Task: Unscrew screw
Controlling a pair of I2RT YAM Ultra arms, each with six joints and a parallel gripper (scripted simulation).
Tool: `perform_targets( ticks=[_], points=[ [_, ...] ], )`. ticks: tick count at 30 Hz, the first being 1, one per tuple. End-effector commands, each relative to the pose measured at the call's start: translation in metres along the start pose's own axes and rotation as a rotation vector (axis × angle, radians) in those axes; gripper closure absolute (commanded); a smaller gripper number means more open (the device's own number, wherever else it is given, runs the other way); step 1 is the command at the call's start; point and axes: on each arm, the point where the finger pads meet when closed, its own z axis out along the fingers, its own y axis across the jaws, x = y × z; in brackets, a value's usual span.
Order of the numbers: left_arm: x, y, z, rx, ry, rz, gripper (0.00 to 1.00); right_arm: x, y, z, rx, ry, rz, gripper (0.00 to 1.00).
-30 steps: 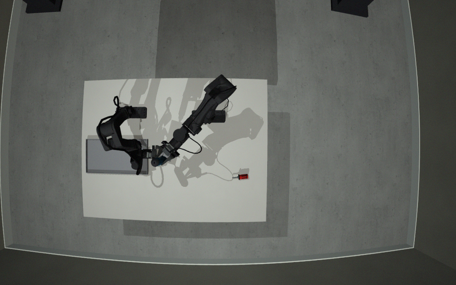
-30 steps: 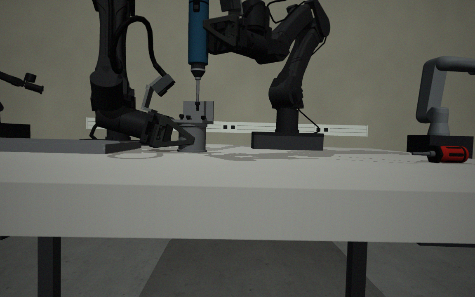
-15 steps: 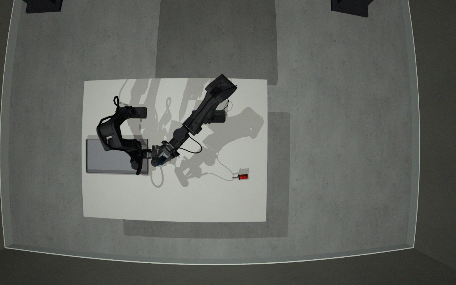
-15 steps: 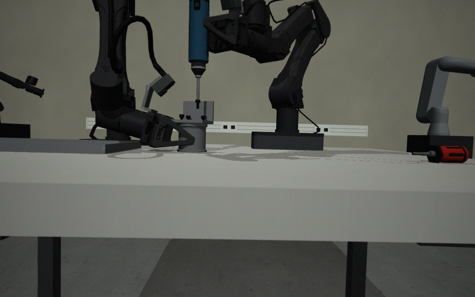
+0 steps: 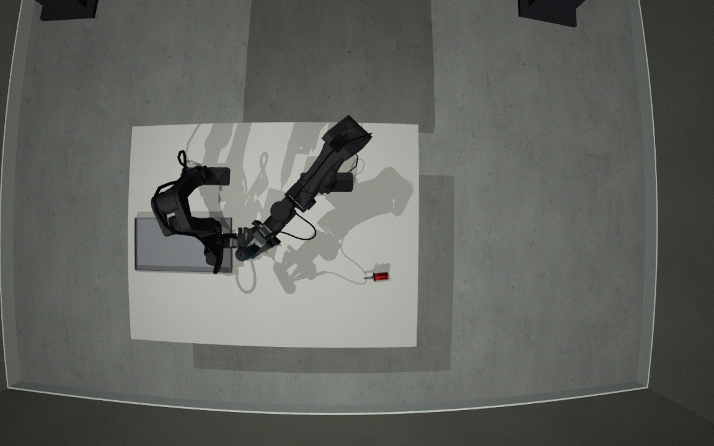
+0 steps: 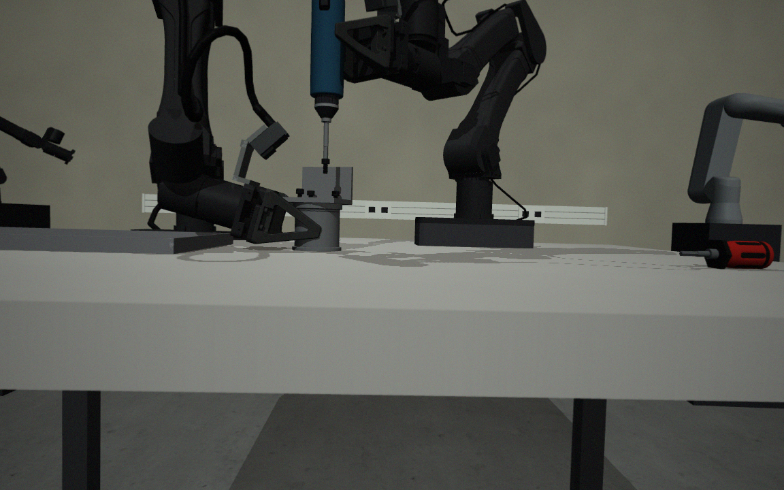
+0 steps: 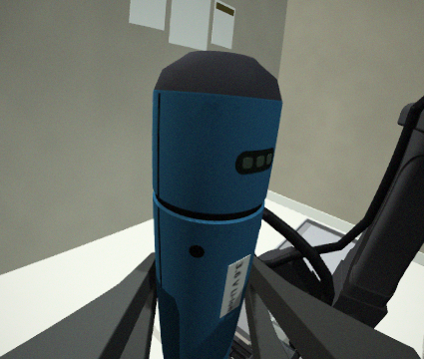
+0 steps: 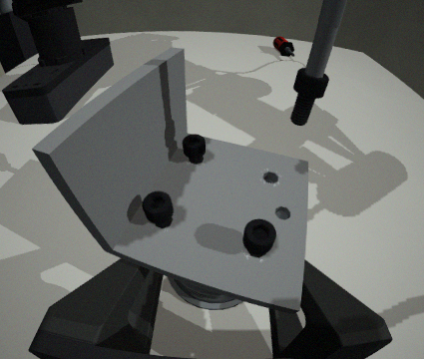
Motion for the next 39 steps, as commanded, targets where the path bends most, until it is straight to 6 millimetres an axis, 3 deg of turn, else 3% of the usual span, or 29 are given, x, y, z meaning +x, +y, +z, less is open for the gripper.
perform_targets(
  ticks=[1,39],
  points=[
    [-0.063,0.004,0.000,-0.011,-0.174,0.008,0.58,-0.007,0.004,0.002,-0.020,-0.014,-0.019,0.41],
    [-0.080,0.004,0.000,-0.011,-0.168,0.008,0.58,-0.007,0.004,0.002,-0.020,-0.014,-0.019,0.41]
  ],
)
